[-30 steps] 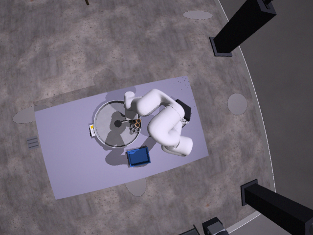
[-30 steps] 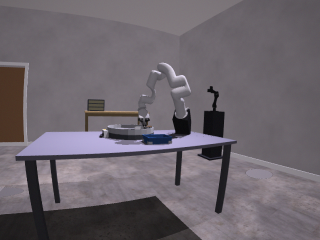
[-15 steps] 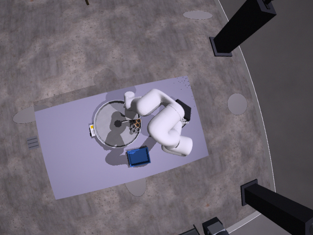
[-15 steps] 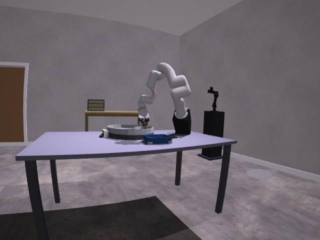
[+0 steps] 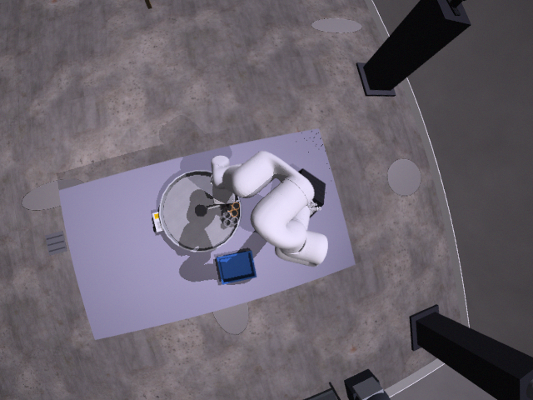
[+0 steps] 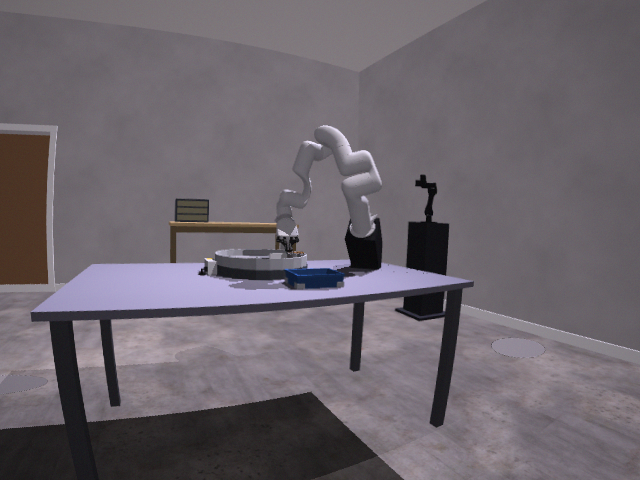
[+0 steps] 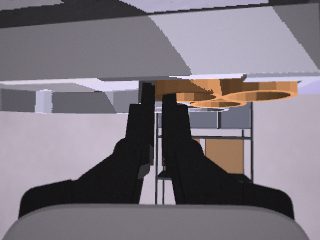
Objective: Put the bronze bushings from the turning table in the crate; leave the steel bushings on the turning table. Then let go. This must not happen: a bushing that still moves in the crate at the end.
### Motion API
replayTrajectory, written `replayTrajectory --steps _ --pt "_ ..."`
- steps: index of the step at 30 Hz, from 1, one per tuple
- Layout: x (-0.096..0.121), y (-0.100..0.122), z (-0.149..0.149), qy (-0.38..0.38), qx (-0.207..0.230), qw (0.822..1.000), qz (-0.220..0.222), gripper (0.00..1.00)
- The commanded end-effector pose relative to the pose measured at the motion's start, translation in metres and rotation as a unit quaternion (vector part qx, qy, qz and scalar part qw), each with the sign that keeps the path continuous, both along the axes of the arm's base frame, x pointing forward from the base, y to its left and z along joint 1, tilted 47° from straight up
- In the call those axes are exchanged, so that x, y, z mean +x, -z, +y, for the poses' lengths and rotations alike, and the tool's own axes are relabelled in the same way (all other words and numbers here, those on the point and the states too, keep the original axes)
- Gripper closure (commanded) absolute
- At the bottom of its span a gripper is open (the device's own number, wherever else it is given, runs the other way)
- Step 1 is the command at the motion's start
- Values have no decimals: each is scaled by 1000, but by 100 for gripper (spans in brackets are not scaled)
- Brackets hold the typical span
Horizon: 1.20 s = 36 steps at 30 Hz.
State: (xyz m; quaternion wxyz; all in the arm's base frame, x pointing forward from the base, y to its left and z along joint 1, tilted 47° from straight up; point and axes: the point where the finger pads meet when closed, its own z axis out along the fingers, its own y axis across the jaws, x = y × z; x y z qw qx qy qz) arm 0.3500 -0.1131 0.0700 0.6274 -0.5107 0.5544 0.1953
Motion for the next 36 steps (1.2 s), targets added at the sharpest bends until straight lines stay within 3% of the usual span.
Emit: replayTrajectory --steps 1,26,36 --pt "0 0 -1 1 -1 1000 1 100" --pt "-1 -1 -2 1 -1 1000 1 100" --pt "-23 -26 -18 1 -1 1000 1 100"
